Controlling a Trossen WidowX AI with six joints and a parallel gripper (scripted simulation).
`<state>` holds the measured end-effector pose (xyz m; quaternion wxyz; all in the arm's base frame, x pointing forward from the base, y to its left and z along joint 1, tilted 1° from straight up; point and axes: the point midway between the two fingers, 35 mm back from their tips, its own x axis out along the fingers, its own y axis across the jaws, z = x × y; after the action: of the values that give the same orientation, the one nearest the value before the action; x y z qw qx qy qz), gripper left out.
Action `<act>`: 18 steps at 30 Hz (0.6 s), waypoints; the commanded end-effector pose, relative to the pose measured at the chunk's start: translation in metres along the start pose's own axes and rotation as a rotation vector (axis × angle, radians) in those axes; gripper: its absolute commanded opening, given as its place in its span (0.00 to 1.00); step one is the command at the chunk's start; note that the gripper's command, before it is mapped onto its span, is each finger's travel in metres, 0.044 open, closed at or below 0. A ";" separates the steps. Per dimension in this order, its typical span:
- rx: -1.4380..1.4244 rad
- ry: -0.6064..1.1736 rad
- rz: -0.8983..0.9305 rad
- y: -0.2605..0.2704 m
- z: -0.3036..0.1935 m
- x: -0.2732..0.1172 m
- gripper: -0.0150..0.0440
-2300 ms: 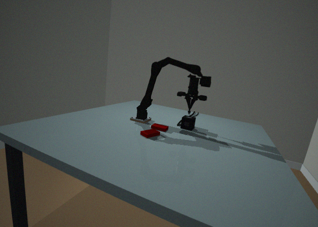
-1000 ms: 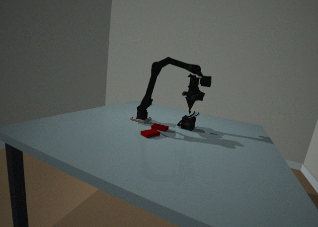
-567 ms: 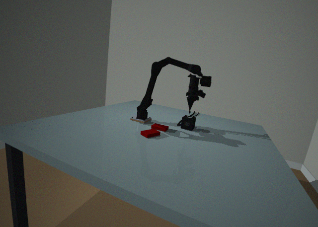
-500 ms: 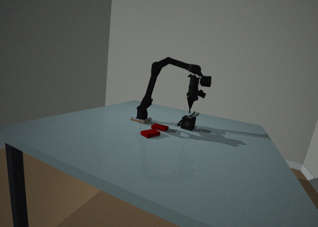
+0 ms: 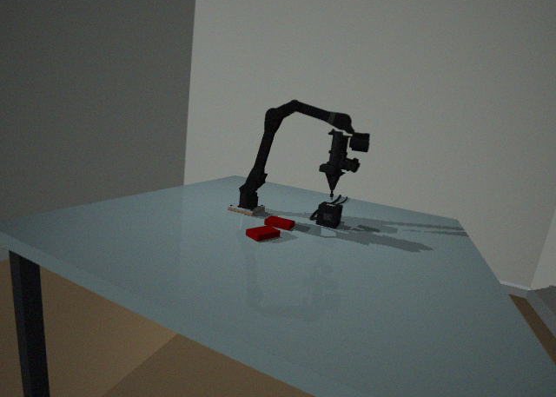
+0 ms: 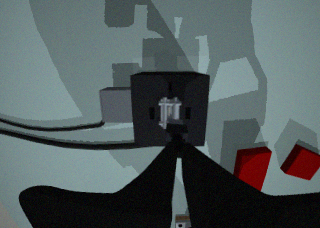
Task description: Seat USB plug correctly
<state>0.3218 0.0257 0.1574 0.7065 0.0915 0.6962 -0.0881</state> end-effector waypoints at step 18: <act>0.569 0.001 -0.001 0.000 0.000 0.000 0.25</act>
<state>0.3218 0.0257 0.1574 0.6656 0.2539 0.6564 -0.2483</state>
